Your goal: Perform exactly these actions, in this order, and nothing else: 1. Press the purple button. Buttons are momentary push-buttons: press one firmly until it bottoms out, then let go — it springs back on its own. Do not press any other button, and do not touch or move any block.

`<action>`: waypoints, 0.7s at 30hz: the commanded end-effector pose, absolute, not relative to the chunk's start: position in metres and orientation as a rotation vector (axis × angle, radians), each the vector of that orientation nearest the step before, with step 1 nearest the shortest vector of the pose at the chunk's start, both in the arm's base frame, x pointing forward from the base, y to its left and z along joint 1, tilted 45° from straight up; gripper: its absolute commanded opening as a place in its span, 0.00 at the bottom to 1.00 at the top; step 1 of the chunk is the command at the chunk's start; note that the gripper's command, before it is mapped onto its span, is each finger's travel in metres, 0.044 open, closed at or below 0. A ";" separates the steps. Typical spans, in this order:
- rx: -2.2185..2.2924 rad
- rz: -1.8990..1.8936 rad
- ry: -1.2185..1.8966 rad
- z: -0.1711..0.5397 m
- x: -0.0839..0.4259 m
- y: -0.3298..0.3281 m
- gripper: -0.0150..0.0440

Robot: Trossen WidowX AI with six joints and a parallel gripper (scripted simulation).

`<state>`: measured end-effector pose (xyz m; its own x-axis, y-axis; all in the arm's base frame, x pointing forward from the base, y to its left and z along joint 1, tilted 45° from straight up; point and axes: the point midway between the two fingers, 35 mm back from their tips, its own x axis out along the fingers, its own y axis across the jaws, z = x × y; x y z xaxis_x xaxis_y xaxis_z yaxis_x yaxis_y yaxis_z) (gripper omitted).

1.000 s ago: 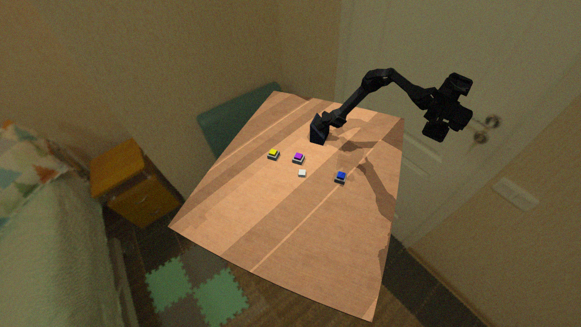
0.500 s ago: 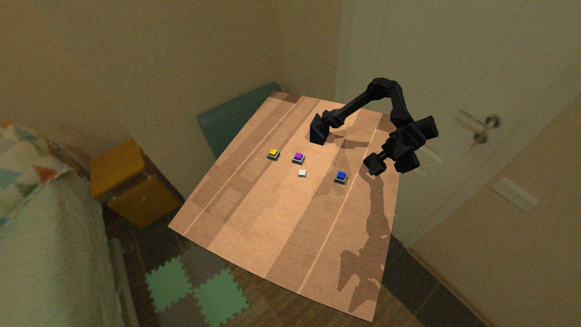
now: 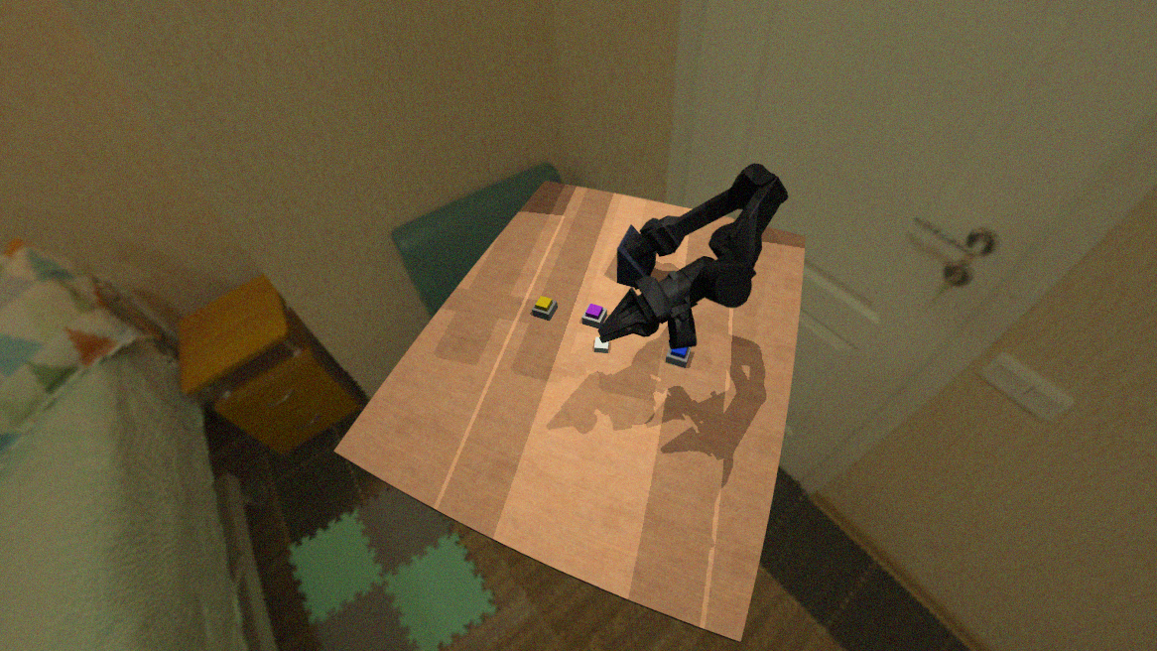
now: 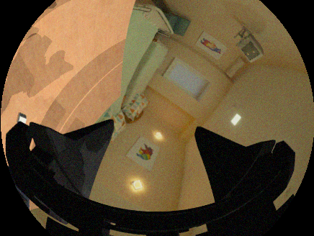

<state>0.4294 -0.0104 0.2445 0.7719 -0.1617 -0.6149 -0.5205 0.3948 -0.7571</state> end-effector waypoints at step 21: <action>0.469 0.737 1.525 0.024 0.204 -0.048 0.93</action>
